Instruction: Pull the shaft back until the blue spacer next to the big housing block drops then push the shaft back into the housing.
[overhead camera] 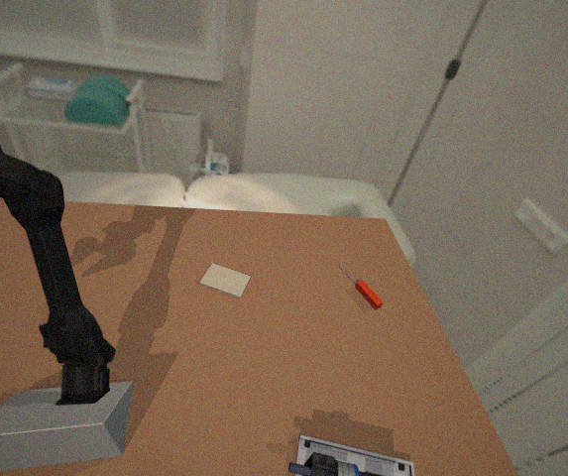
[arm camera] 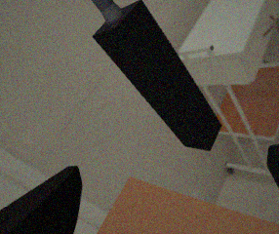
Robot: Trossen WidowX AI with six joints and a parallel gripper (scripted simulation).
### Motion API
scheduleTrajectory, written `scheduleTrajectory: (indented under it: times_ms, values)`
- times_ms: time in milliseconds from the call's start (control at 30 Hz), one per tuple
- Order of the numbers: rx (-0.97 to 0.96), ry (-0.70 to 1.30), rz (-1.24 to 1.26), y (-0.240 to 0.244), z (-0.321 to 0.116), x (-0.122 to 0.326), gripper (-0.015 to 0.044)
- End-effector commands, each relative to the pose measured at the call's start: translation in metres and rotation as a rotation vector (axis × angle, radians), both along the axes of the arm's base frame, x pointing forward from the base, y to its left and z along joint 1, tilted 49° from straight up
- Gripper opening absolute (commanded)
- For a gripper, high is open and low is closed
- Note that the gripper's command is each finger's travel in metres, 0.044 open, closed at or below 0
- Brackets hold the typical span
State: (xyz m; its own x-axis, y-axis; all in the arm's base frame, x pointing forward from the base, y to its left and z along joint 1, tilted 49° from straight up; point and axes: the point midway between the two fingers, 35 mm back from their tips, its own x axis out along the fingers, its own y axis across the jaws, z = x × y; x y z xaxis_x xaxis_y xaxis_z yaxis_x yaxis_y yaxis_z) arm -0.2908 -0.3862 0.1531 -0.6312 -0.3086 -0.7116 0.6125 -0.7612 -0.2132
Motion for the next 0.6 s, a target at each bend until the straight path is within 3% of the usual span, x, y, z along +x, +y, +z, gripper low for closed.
scheduleTrajectory:
  times_ms: [0, 300, 567]
  values:
    - [0.003, -0.003, 0.008, -0.002, -0.001, 0.002, 0.0426]
    - [0.172, -0.164, 0.408, -0.067, -0.052, 0.123, 0.0440]
    - [0.351, -0.302, 0.769, -0.084, -0.097, 0.256, 0.0440]
